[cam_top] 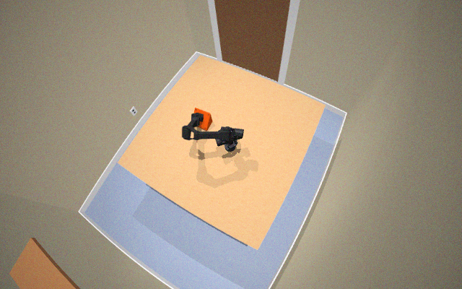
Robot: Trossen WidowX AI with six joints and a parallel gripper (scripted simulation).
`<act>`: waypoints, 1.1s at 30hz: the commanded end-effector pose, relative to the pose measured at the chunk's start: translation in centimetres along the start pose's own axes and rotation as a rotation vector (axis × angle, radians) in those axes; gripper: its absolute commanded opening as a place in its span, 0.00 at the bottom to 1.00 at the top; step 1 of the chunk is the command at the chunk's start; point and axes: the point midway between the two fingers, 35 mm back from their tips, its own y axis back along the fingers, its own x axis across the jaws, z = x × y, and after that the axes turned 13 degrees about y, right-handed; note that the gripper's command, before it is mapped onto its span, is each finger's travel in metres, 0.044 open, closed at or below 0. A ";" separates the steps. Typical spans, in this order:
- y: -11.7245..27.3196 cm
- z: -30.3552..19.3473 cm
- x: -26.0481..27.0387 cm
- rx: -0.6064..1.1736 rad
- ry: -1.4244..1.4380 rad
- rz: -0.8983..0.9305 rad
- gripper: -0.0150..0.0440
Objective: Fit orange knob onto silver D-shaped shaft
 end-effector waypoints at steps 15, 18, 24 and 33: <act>-0.4 0.0 0.0 -0.006 -0.029 -0.001 0.25; -0.3 0.0 0.0 -0.006 -0.029 -0.001 0.25; -0.4 0.0 0.0 -0.006 -0.013 -0.001 0.25; -0.4 0.0 0.0 -0.006 -0.013 -0.001 0.25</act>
